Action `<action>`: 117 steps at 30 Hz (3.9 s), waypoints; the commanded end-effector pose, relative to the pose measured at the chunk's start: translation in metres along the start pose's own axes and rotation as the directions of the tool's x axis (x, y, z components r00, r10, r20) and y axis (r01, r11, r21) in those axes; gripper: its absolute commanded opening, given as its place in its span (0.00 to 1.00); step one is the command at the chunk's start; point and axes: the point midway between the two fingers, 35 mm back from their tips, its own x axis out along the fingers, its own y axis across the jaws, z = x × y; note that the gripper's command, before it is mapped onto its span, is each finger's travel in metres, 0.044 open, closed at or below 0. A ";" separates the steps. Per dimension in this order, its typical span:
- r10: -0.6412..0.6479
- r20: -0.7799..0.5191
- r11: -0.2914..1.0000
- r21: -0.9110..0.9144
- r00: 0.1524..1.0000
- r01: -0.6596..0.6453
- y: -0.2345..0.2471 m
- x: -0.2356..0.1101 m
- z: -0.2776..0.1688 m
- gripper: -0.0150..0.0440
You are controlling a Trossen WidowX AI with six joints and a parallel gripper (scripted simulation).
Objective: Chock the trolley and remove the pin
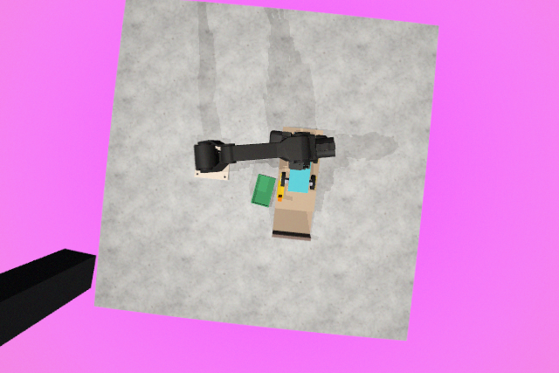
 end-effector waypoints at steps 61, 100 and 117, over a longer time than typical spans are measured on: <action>0.000 -0.002 1.000 0.003 1.000 0.000 -0.002 -0.022 -0.003 0.25; 0.000 -0.005 1.000 0.003 1.000 0.000 -0.001 -0.033 -0.033 0.25; -0.003 -0.005 1.000 0.004 1.000 0.003 -0.040 -0.030 -0.037 0.25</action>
